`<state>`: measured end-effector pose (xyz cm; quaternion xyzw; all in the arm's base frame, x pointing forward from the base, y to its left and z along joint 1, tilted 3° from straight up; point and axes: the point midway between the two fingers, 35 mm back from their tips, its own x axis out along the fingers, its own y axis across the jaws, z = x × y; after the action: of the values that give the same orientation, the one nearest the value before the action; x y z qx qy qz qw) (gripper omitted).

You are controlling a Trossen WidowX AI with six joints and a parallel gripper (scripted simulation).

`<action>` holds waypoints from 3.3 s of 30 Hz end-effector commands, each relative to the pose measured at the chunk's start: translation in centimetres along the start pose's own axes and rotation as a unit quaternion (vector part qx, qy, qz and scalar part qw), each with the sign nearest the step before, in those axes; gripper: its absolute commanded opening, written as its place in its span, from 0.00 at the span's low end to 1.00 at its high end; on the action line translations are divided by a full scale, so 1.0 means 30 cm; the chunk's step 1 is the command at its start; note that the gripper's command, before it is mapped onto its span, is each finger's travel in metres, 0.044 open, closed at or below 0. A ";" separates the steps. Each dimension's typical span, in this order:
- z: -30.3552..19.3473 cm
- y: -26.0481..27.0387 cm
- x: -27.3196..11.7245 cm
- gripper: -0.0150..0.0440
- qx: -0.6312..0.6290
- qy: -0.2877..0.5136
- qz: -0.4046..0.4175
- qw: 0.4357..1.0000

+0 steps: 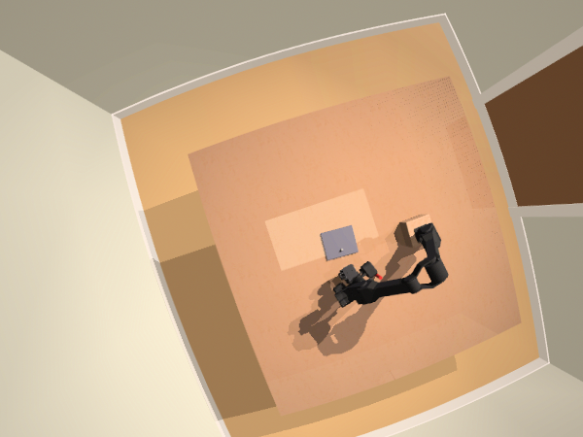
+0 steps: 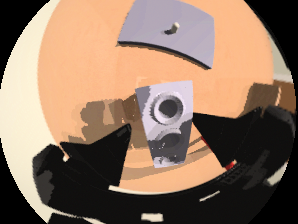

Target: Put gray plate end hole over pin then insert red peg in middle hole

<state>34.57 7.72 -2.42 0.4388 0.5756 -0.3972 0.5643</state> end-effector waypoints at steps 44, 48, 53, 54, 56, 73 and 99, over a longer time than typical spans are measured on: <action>0.004 0.001 -0.237 0.25 0.001 0.001 -0.003 1.000; 0.004 -0.004 -0.280 0.25 0.001 0.001 -0.003 1.000; 0.004 -0.013 -0.333 0.25 0.001 0.001 -0.003 1.000; 0.004 -0.015 -0.344 0.25 0.001 0.001 -0.003 1.000; 0.004 -0.019 -0.365 0.25 0.001 0.001 -0.003 1.000; 0.074 -0.032 -0.398 0.25 0.003 0.000 -0.003 1.000; 0.323 -0.060 -0.269 0.25 0.012 -0.004 -0.004 1.000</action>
<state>35.69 -1.83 5.66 0.4427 0.5694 -0.4053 0.5617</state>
